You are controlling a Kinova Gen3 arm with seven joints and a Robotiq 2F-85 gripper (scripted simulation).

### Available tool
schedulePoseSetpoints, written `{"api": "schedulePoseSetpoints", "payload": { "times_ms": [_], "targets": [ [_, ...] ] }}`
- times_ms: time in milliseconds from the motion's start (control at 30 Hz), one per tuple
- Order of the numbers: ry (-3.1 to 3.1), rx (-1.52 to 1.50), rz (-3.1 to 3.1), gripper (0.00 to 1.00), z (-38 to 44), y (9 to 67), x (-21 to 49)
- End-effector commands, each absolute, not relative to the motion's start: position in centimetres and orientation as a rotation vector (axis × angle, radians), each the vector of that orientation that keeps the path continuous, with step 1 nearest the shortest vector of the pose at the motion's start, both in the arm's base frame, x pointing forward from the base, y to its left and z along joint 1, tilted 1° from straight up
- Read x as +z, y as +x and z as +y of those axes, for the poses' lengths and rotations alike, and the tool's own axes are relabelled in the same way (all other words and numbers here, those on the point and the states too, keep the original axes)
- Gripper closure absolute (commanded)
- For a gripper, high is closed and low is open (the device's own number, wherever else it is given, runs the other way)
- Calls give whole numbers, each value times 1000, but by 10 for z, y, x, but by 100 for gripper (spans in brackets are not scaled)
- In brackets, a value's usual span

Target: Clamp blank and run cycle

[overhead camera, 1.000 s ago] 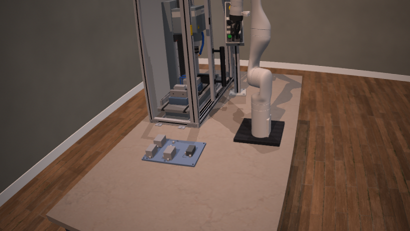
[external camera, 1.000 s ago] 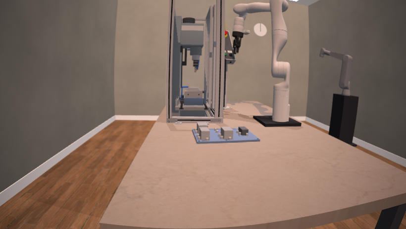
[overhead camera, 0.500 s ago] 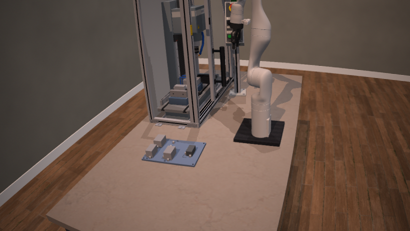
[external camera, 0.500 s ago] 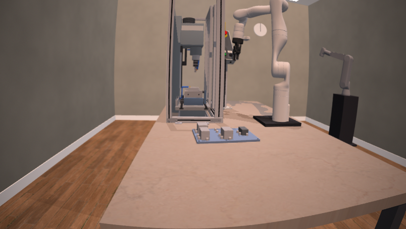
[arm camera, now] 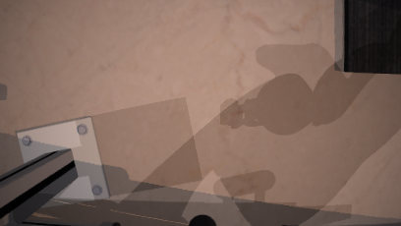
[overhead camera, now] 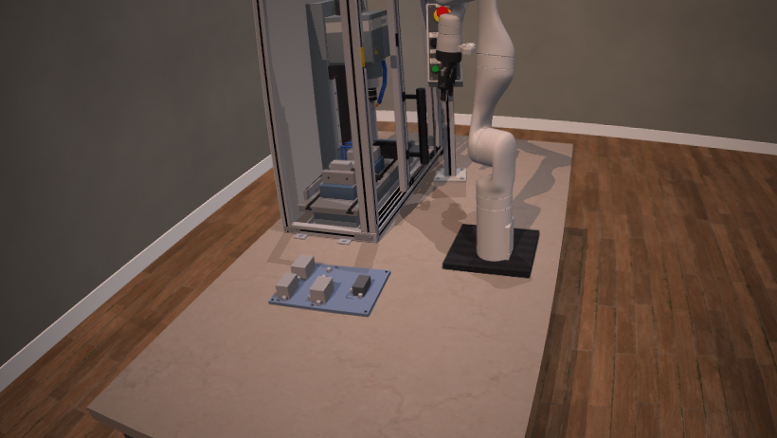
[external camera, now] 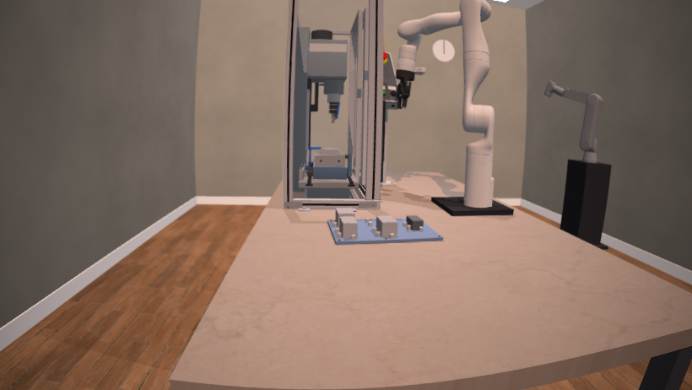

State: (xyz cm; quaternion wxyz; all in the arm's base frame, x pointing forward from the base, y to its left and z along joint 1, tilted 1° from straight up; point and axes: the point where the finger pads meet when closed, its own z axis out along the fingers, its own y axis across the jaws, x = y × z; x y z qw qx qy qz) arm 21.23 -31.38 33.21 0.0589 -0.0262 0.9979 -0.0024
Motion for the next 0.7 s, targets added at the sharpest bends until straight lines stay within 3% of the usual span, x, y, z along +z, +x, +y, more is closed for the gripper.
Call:
{"api": "schedulePoseSetpoints", "payload": {
  "times_ms": [0,167,667],
  "targets": [
    [-79,-9,3022,20,-314,213,332],
    [-79,-9,3022,20,-312,242,333],
    [-79,-9,3022,20,-311,260,333]
  ]
}}
